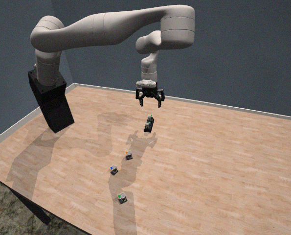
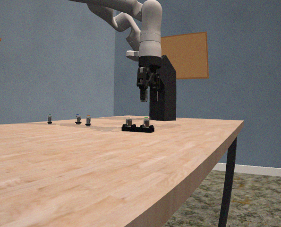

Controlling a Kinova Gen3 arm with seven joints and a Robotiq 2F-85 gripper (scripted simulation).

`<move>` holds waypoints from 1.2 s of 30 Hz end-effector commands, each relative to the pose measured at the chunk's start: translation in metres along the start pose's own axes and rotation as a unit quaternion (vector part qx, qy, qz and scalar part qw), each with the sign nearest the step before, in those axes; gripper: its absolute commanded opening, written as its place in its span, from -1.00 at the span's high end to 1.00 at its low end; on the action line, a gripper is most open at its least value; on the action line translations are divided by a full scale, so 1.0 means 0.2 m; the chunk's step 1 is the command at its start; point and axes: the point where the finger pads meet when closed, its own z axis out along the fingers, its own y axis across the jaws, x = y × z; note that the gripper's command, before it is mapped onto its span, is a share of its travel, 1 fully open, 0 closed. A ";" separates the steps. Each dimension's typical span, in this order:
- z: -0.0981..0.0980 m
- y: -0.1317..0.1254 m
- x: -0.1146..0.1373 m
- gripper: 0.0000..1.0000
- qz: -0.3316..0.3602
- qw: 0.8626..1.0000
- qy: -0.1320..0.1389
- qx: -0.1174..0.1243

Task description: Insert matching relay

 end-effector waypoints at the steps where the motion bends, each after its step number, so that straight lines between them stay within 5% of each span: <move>1: 0.00 0.00 -0.01 -1.00 -0.002 1.000 -0.001 0.000; 30: -0.01 0.03 -0.04 -1.00 -0.020 1.000 -0.008 0.002; 31: -0.01 0.03 -0.04 1.00 -0.020 1.000 -0.008 0.002; 36: -0.01 0.03 -0.04 1.00 -0.020 1.000 -0.008 0.002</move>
